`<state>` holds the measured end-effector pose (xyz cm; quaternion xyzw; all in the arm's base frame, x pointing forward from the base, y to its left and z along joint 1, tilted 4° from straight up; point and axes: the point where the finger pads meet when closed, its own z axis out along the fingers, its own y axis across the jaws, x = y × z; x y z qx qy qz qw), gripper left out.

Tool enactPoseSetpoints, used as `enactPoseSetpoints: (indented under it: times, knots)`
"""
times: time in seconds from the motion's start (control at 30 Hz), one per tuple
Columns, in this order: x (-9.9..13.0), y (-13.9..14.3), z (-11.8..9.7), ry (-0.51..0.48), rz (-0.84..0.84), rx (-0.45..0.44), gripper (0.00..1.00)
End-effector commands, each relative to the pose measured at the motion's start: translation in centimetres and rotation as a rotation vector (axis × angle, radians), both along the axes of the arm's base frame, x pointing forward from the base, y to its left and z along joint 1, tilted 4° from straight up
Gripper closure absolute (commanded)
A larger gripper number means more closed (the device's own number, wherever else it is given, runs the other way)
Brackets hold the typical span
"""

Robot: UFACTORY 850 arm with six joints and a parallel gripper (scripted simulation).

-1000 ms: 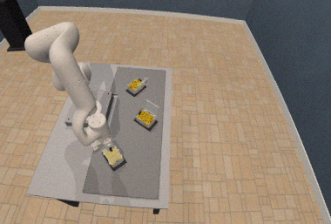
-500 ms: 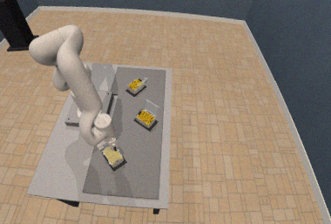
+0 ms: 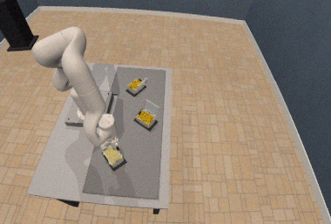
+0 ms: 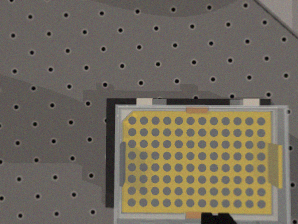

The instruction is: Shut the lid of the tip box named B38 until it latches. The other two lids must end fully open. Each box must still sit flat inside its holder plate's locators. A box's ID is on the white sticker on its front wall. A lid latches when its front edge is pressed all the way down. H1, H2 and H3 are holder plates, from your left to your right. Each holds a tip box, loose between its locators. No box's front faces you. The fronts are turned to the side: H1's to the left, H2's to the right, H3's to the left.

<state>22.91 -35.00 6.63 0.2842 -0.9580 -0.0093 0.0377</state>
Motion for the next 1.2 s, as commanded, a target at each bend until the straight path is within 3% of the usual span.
enactPoseSetpoints:
  times: [0.0, 0.87, 1.17]
  knots:
    - [0.1, -0.1, 0.0, -0.001, 0.0, -0.002, 1.0]
    - [-0.2, -0.1, -3.4, -0.001, 0.0, -0.001, 1.0]
    - [-0.2, -0.1, -3.5, -0.001, 0.0, -0.001, 1.0]
